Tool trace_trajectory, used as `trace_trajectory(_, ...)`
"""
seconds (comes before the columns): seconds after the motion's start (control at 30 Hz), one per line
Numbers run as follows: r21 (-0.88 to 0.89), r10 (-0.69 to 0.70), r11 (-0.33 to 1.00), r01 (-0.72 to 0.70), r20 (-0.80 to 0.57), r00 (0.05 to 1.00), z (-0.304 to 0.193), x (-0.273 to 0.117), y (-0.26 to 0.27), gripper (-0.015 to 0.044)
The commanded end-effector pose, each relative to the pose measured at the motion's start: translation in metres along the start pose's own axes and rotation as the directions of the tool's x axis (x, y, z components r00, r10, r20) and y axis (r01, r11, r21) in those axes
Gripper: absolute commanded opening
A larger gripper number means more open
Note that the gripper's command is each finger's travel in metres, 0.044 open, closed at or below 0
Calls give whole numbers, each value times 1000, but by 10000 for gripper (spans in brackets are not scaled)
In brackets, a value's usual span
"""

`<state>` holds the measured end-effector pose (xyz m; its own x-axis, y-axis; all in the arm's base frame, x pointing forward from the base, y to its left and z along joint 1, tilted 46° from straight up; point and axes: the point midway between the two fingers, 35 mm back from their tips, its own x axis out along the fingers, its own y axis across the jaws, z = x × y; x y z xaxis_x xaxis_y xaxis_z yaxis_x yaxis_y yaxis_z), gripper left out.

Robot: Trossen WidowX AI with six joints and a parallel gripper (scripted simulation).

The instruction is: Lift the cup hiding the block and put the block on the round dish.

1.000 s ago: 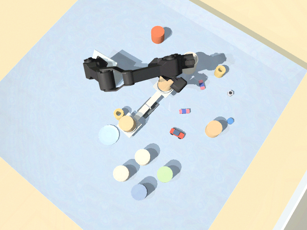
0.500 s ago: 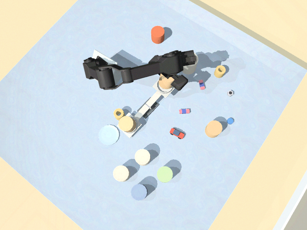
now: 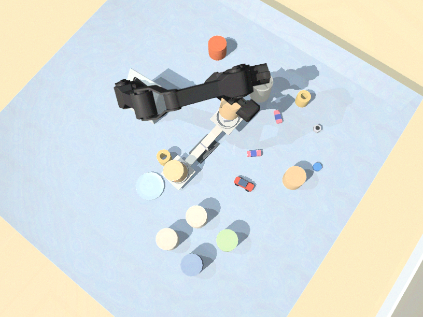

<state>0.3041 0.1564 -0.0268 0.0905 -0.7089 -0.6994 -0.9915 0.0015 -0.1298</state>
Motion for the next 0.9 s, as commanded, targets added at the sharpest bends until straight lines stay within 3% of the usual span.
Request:
trace_trajectory(0.0,7,-6,1000,6,12,1000,2,-9,0,0)
trace_trajectory(0.6,8,-5,1000,5,10,1000,-1,-32,3,0)
trace_trajectory(0.87,0,0,1000,0,-2,1000,-3,-24,3,0)
